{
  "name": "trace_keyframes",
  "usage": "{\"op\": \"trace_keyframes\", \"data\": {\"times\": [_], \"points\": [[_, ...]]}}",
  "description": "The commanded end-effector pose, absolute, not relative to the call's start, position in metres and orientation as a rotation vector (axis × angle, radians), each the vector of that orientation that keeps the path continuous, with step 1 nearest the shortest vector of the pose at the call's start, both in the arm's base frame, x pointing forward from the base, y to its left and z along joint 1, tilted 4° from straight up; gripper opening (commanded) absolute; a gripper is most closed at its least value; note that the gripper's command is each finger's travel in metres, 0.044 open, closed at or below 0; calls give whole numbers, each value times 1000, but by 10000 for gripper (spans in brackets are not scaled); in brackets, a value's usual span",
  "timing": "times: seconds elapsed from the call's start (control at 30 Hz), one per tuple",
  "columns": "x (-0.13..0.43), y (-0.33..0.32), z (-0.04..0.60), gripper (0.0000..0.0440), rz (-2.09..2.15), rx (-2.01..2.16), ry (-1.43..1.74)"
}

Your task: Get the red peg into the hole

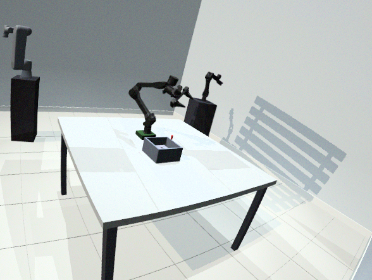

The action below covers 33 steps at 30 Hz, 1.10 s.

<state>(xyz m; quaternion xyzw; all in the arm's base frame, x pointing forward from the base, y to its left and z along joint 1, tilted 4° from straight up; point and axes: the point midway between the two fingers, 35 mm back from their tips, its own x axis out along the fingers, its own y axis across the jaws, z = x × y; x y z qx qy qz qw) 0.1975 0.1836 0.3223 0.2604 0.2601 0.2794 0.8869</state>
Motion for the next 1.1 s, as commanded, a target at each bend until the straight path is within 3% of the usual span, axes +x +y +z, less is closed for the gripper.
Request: {"op": "trace_keyframes", "data": {"times": [0.0,1.07], "points": [[201,177,289,440,478,551,665],[146,136,116,440,-373,550,1407]]}}
